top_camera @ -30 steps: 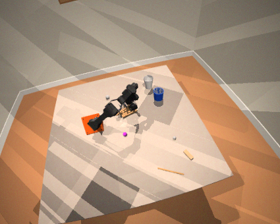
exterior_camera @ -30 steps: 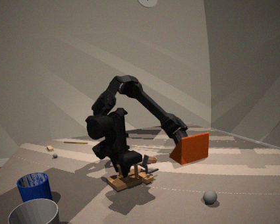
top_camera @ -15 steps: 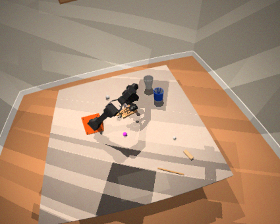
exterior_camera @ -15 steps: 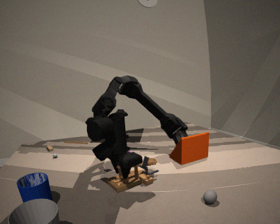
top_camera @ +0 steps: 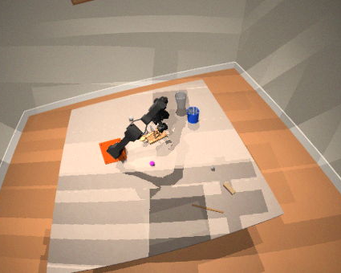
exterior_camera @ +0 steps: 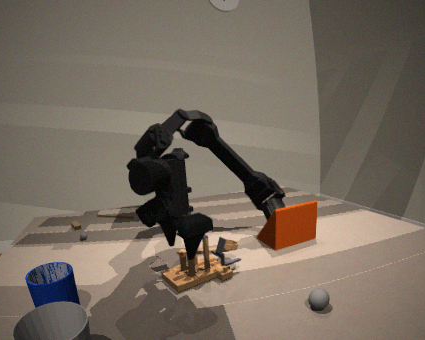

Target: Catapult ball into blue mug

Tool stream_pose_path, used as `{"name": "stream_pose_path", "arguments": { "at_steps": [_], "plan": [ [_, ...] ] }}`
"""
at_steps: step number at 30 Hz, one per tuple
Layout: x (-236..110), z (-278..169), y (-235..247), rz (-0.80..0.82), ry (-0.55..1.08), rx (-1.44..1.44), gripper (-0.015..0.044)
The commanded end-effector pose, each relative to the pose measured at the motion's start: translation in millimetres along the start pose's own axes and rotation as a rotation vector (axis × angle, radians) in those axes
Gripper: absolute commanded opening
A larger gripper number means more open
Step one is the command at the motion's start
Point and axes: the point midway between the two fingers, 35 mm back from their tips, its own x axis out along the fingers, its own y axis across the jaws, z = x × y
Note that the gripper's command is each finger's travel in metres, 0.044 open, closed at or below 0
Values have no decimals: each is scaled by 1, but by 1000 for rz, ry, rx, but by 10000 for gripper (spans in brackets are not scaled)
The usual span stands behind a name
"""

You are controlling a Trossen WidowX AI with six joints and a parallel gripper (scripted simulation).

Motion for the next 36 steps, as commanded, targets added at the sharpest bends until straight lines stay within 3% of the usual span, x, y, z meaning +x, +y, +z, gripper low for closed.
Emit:
{"name": "stream_pose_path", "arguments": {
  "at_steps": [1, 13, 19, 36],
  "plan": [
    [-53, -3, 4, 6, -14, -1, 440],
    [-58, -6, 3, -1, -20, -7, 440],
    [-13, -4, 3, -2, -20, -7, 440],
    [9, -3, 3, -1, -20, -7, 440]
  ]
}}
